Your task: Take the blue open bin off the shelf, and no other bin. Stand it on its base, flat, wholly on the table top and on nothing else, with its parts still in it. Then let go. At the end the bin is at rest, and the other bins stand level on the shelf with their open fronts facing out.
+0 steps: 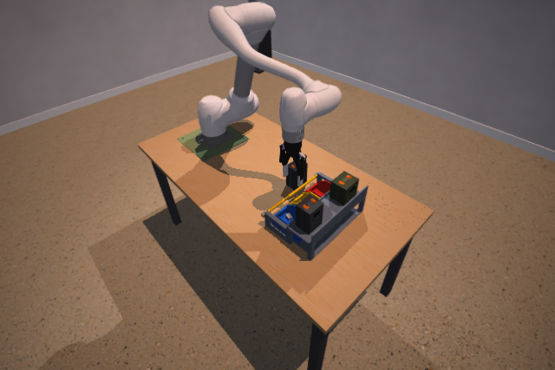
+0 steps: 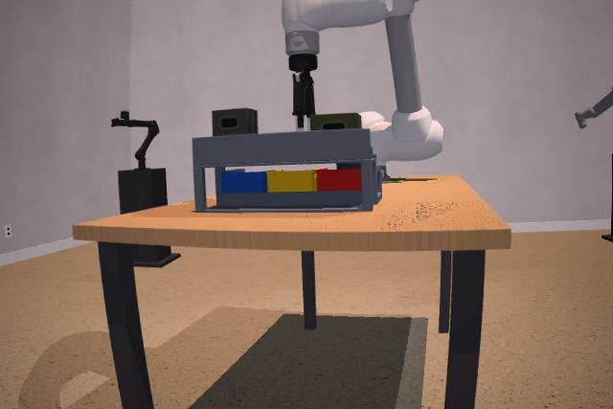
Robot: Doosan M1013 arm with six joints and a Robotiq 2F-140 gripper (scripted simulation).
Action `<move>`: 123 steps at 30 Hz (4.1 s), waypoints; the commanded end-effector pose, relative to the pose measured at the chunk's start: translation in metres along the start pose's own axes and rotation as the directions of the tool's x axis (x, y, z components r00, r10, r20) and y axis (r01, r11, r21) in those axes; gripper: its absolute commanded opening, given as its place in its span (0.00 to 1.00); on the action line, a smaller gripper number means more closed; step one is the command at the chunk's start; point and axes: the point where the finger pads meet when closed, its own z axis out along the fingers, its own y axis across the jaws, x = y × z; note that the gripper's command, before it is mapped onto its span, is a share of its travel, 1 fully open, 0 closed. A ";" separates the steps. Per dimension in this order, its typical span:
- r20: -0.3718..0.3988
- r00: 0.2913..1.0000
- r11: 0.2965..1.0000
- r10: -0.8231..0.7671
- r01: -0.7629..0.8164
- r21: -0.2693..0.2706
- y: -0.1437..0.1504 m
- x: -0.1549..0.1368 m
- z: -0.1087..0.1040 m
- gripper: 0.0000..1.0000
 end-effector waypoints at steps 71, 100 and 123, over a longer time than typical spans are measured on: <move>0.000 1.000 1.000 0.000 0.000 0.000 -0.002 0.002 0.071 0.28; 0.000 1.000 1.000 0.000 0.000 0.000 -0.002 0.002 0.066 0.28; 0.000 1.000 1.000 0.000 0.000 0.000 -0.001 0.002 0.063 0.28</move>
